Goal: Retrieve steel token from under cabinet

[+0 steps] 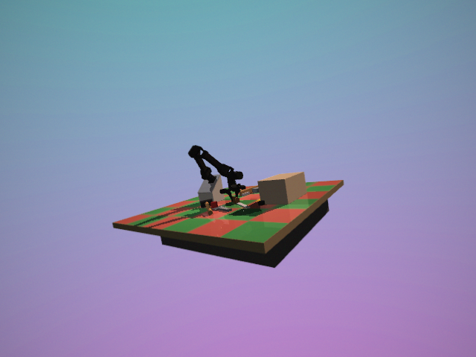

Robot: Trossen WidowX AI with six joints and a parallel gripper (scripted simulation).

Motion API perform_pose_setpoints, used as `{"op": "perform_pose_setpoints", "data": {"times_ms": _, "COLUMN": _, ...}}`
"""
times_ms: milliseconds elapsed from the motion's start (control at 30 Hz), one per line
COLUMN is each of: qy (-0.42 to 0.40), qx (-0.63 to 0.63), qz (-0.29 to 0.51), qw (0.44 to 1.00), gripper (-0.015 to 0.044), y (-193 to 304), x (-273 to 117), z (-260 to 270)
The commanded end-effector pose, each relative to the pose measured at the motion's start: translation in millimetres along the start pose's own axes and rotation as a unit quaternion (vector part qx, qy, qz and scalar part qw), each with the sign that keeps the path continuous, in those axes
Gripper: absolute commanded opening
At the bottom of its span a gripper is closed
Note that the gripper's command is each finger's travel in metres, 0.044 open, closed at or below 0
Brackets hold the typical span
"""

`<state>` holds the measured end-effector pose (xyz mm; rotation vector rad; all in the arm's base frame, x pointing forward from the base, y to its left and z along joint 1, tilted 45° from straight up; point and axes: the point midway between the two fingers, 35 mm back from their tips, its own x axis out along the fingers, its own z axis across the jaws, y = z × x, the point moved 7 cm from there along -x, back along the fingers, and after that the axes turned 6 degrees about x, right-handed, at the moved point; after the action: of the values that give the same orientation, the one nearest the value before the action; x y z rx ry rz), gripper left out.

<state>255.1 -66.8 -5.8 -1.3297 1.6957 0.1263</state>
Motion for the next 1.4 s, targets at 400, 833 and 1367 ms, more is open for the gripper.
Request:
{"op": "perform_pose_setpoints", "data": {"times_ms": 400, "qy": -0.001, "qx": 0.000, "qz": -0.003, "qw": 1.000, "gripper": 0.0000, "y": -4, "x": -2, "z": -16}}
{"op": "perform_pose_setpoints", "data": {"times_ms": 833, "qy": -0.001, "qx": 0.000, "qz": -0.003, "qw": 1.000, "gripper": 0.0000, "y": -6, "x": -2, "z": -29}}
{"op": "perform_pose_setpoints", "data": {"times_ms": 1367, "qy": 0.000, "qx": 0.000, "qz": -0.003, "qw": 1.000, "gripper": 0.0000, "y": -10, "x": -2, "z": -45}}
